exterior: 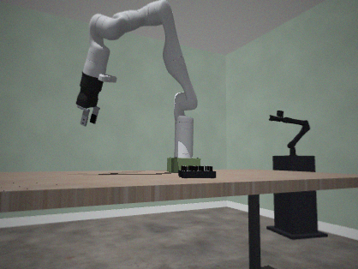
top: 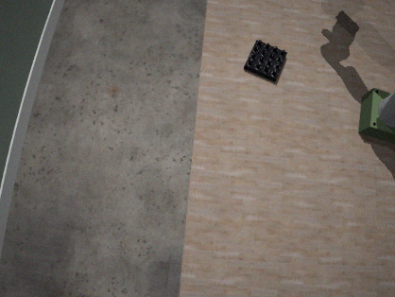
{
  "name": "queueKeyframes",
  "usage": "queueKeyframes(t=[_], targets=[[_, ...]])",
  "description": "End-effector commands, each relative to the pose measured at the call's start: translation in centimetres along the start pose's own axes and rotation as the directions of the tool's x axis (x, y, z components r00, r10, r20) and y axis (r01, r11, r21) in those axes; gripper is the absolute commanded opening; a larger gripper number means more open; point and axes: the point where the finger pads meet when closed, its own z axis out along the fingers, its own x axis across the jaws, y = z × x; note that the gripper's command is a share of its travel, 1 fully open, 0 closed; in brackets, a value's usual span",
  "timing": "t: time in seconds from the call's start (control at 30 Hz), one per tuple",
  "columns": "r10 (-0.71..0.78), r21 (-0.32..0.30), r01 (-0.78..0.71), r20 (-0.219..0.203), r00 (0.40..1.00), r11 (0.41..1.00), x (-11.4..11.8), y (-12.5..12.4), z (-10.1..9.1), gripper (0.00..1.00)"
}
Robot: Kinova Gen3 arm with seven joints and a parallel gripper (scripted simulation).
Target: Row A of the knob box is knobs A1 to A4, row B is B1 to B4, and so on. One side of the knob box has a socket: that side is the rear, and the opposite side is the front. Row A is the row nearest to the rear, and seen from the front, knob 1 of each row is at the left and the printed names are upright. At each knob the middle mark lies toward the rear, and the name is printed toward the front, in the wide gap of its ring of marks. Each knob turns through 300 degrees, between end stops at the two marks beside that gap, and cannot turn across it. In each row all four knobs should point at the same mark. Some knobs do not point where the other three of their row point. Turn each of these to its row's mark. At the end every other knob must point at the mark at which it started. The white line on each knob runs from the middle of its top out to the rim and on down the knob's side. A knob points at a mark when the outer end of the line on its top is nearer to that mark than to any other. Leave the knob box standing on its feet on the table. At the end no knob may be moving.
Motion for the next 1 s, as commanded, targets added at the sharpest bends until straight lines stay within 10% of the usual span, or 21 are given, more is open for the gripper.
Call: queueKeyframes(t=[0.0,0.97], targets=[[0.008,0.008,-0.008,-0.018,1.0,1.0,0.5,-1.1,-0.3,1.0],[0.088,0.057,-0.084,-0.062,0.994,0.995,2.1,-5.5,-0.9,1.0]])
